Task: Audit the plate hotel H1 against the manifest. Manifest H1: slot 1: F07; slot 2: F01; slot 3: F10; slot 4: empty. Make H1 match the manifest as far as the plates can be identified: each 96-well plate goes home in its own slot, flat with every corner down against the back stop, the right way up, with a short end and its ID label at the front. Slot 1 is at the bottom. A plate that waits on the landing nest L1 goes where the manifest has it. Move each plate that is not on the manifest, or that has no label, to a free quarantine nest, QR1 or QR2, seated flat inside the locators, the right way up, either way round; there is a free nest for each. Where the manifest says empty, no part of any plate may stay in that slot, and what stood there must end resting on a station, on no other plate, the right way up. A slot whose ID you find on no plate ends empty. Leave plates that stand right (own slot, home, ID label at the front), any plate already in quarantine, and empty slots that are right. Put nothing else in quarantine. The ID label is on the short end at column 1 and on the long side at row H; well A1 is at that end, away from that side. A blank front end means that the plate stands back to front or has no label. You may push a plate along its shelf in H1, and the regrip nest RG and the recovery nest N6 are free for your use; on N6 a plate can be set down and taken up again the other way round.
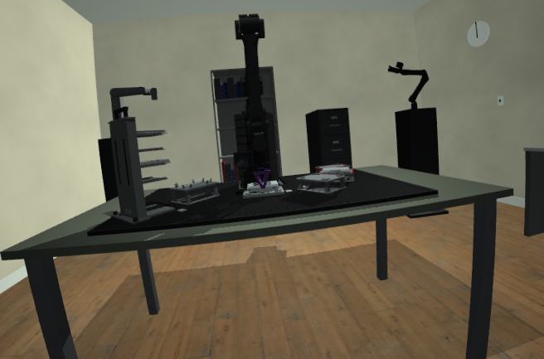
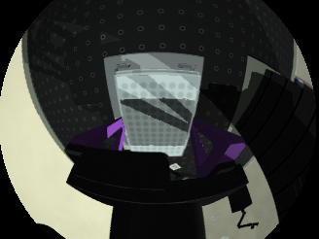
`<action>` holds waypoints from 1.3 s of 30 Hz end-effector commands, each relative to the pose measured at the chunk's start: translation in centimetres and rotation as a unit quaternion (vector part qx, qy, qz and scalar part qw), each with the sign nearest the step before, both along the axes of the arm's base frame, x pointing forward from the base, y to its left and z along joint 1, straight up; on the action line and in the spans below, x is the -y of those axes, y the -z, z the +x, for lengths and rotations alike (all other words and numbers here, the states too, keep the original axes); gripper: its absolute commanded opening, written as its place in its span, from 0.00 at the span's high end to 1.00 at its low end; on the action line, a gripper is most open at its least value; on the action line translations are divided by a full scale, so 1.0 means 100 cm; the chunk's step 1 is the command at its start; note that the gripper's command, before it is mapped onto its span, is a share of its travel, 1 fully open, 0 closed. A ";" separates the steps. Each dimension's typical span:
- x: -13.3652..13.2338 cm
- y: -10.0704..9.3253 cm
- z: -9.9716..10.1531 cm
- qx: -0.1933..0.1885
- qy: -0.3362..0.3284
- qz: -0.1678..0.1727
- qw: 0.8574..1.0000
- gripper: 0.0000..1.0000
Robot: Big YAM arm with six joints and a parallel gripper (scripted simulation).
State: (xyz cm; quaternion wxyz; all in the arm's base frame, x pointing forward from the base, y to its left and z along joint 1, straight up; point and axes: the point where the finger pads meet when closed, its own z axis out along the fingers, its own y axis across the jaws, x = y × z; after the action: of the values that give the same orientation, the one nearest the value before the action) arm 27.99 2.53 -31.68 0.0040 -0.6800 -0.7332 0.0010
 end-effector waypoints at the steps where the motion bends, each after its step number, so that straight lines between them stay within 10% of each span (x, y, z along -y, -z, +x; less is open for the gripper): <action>1: -0.001 -0.015 0.003 0.004 0.005 -0.001 1.000 0.14; 39: 0.000 -0.048 0.004 0.006 0.007 0.000 1.000 0.14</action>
State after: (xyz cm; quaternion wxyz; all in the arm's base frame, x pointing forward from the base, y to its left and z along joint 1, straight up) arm 27.93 2.53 -28.15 0.0046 -0.6800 -0.7332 0.0017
